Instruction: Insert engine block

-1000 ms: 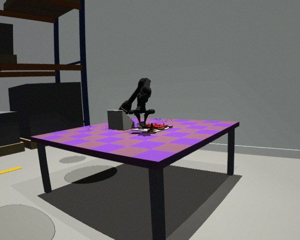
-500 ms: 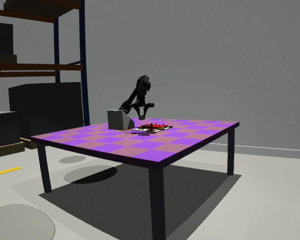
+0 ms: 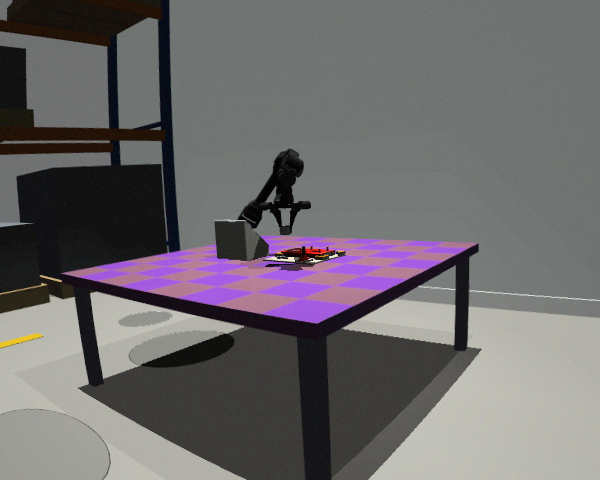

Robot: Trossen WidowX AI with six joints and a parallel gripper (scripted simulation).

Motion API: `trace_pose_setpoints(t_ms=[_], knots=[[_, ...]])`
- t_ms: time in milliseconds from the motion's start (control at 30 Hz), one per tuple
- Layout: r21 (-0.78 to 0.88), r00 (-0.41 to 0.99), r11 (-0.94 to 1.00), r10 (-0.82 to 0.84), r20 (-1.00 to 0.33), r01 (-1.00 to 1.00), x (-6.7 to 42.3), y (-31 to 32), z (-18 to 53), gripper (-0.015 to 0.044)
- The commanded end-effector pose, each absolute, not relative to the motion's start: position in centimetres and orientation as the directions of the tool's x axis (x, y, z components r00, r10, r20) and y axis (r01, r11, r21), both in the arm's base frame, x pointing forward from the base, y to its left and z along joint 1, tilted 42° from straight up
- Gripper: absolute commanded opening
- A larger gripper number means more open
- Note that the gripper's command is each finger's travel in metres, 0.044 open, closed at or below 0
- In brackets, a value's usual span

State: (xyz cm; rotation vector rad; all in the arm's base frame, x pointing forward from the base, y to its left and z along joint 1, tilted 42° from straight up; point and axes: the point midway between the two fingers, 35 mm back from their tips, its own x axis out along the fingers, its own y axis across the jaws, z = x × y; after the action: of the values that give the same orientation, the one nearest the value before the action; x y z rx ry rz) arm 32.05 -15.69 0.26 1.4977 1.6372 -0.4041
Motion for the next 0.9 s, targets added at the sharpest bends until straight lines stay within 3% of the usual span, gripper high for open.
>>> trace_pose_setpoints(t_ms=[0,867], knots=[[0.346,0.096,0.277,0.641,-0.762,0.897,32.6,-14.7,1.1,0.0000],[0.548,0.101,0.567,0.633,-0.768,0.615,34.5,-7.3,3.8,0.0000]])
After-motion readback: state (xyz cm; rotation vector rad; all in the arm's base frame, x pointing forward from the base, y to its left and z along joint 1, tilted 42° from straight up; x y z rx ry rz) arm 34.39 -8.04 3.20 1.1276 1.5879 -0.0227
